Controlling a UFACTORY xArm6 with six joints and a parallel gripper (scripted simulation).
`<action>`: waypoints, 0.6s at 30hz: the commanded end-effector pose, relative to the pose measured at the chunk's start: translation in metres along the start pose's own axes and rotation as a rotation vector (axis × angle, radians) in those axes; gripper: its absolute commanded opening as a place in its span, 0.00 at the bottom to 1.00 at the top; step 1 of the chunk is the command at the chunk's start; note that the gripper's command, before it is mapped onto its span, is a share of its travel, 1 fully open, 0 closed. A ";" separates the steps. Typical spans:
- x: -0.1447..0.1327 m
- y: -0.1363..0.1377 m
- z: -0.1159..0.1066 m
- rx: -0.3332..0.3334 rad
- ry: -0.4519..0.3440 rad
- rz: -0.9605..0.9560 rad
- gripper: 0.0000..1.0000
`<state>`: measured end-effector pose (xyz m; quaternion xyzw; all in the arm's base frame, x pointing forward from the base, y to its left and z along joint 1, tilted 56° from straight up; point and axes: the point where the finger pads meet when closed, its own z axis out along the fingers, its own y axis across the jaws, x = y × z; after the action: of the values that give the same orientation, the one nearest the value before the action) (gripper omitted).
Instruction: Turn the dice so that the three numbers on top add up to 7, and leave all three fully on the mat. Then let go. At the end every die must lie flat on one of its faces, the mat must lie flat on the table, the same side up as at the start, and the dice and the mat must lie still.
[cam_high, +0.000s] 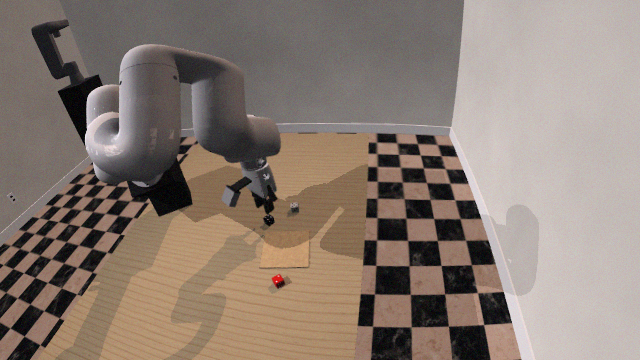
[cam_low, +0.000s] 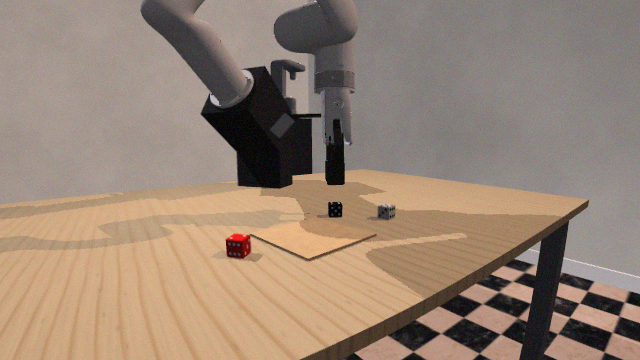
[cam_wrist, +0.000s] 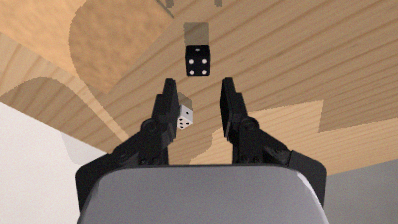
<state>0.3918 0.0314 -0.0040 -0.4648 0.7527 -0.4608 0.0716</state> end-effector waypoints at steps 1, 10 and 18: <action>-0.001 0.000 0.006 0.001 -0.002 0.000 0.42; -0.001 0.000 0.017 0.001 -0.002 0.000 0.42; -0.001 -0.001 0.026 0.001 -0.002 0.000 0.42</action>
<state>0.4048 0.0165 -0.0173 -0.4647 0.7527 -0.4608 0.0716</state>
